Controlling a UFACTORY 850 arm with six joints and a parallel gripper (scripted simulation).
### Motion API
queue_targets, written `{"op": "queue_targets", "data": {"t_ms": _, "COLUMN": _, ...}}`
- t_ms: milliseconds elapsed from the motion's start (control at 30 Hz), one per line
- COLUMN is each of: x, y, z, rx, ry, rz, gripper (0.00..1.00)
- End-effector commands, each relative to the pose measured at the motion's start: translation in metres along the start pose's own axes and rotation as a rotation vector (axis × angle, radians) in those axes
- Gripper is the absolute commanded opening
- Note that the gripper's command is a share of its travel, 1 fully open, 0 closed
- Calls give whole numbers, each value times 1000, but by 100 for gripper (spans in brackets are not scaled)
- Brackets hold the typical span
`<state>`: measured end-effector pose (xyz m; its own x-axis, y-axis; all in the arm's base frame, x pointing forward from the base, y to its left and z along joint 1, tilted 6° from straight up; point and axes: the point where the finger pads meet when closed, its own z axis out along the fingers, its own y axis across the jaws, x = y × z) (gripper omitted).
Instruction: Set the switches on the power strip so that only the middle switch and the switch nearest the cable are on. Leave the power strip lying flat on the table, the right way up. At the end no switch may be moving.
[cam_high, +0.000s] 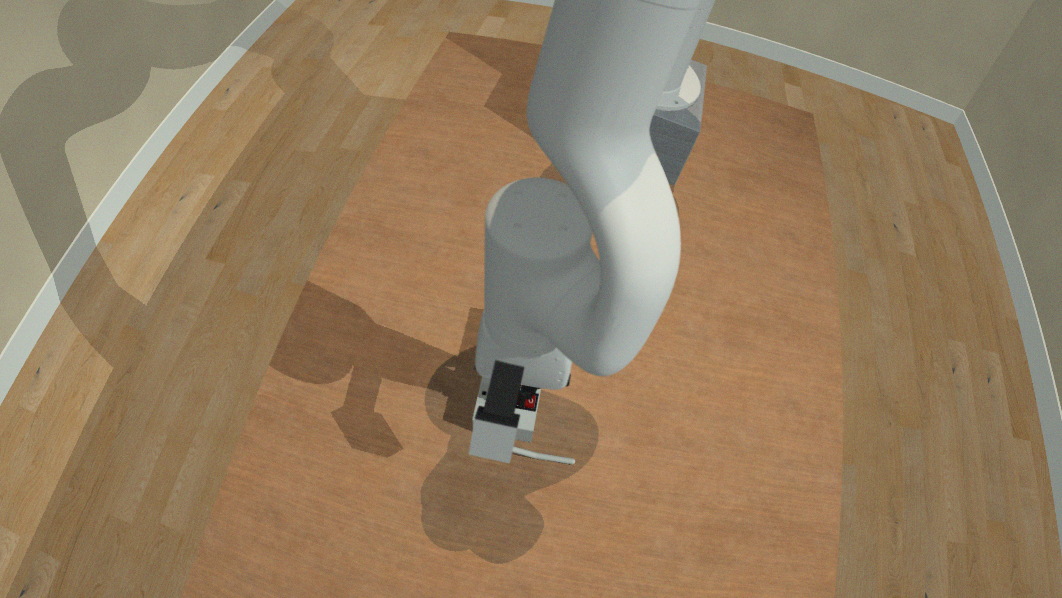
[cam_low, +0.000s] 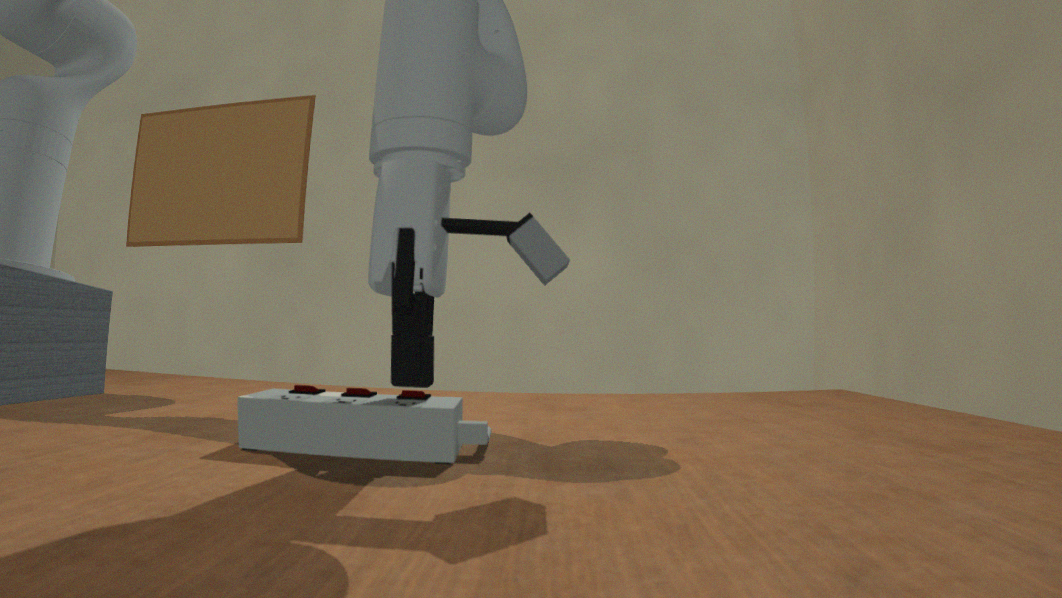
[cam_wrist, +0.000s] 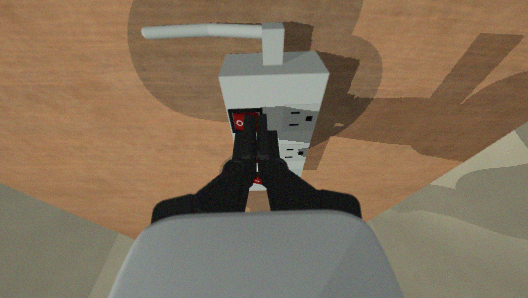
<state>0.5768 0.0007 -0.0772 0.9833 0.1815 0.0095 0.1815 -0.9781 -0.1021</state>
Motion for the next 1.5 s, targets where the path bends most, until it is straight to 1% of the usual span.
{"op": "queue_targets", "data": {"t_ms": 0, "x": 1, "y": 0, "z": -1, "rx": 0, "ry": 2, "rz": 0, "gripper": 0}}
{"op": "queue_targets", "data": {"t_ms": 733, "x": 1, "y": 0, "z": 1, "rx": 0, "ry": 2, "rz": 0, "gripper": 0}}
{"op": "queue_targets", "data": {"t_ms": 1467, "x": 1, "y": 0, "z": 8, "rx": 0, "ry": 2, "rz": 0, "gripper": 0}}
